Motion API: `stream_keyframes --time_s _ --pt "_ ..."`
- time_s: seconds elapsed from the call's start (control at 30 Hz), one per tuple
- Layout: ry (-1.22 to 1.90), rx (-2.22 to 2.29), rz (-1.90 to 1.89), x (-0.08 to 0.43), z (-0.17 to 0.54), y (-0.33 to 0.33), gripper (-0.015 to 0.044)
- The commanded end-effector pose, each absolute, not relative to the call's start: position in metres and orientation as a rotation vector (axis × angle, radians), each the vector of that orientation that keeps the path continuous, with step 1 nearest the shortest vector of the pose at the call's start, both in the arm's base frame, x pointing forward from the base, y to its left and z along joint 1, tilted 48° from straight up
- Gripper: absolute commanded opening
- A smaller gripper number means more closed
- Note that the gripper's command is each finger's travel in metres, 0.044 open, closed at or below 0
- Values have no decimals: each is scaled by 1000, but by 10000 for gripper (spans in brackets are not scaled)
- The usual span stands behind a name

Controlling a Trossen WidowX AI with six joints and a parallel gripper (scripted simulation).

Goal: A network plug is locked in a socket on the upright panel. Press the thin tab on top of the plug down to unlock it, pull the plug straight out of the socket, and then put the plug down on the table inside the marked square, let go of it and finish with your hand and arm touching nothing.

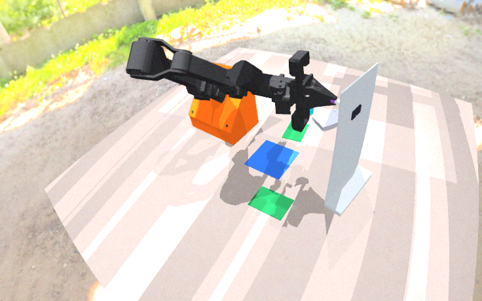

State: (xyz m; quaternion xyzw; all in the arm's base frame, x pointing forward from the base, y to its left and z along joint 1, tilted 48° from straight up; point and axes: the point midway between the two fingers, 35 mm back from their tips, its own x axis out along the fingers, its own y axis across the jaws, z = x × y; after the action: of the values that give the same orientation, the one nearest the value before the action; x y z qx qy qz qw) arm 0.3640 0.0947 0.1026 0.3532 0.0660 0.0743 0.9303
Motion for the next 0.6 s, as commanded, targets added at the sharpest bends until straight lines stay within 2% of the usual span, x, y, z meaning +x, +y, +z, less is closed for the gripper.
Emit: stream_keyframes --time_s 0.0,0.57 --pt "136 724 147 360 101 94 0" --pt "137 724 146 350 100 94 0"
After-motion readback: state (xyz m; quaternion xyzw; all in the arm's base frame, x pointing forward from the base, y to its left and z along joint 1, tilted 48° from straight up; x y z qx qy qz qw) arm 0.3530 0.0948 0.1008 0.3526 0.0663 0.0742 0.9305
